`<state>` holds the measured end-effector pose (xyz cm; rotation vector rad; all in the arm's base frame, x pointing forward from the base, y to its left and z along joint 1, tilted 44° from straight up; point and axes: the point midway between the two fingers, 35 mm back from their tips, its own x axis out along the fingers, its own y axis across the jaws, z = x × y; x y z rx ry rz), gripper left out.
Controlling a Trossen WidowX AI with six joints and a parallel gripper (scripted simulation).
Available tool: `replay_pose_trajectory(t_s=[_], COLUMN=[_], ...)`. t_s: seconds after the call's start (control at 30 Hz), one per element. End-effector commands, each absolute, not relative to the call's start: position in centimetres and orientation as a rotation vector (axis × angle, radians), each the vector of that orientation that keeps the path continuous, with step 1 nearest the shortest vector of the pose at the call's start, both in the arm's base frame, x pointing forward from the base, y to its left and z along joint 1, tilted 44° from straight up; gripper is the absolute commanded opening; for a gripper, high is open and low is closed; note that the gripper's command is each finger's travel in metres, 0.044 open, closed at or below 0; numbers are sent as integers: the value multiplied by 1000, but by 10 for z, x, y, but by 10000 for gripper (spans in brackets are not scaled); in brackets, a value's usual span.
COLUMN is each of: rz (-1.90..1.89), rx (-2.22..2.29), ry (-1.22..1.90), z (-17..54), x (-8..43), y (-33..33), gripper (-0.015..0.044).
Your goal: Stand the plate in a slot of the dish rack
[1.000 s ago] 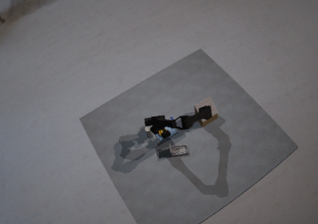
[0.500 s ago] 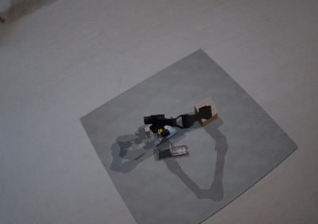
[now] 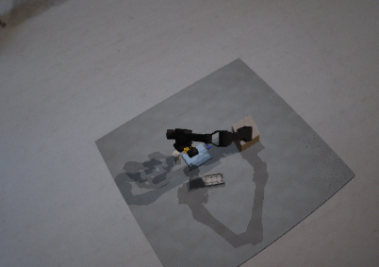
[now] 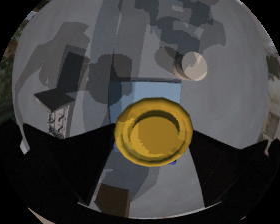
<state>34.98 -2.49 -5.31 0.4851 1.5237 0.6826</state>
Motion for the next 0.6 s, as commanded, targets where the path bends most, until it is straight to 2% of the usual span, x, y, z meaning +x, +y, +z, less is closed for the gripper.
replay_pose_trajectory(t_s=[0.0,0.57], rz=[688,694], rx=[475,497], ry=[1520,1533], z=[-41,3], x=[354,357], y=[-37,-74], gripper=[0,0])
